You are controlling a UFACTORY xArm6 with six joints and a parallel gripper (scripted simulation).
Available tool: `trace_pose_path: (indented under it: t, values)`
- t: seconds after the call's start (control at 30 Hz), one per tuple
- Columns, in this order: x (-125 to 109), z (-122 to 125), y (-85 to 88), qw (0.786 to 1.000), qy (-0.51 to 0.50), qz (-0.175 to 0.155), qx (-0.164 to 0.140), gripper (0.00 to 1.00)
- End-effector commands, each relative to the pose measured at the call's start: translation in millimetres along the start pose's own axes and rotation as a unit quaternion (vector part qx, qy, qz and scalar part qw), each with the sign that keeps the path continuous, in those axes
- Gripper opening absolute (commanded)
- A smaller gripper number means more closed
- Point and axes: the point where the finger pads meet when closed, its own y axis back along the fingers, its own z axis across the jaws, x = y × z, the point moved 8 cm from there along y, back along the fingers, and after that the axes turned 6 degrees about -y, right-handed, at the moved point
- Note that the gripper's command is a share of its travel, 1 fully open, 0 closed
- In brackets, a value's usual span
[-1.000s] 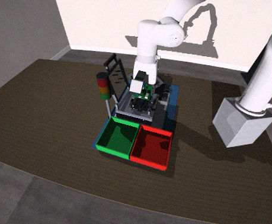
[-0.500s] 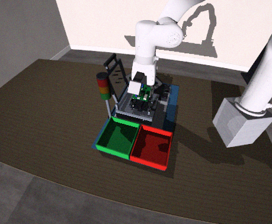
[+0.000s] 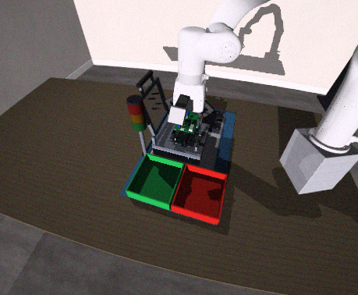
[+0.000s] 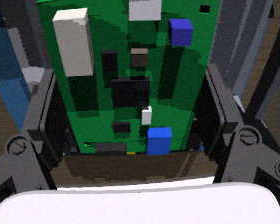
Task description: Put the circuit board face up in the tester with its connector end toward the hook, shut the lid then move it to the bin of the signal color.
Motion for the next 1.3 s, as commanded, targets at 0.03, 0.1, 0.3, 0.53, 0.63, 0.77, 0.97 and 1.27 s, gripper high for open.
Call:
trace_pose_path:
  t: [0.03,0.1,0.3,0.53,0.63,0.77,0.97,1.27]
  values:
    - [0.2,1.3,-0.5,1.0,0.0,0.0,-0.002,0.79]
    - [0.3,1.3,-1.2,1.0,0.0,0.0,-0.002,0.79]
    - [0.4,1.3,-6.9,1.0,0.0,0.0,-0.002,0.79]
    - [0.7,1.3,-19.1,1.0,0.0,0.0,-0.002,0.79]
    - [0.8,1.4,-24.8,1.0,0.0,0.0,-0.002,0.79]
    - [0.9,1.4,-28.6,1.0,0.0,0.0,-0.002,0.79]
    - [1.1,1.4,-38.0,1.0,0.0,0.0,-0.002,0.79]
    - [1.2,1.4,-43.8,1.0,0.0,0.0,-0.002,0.79]
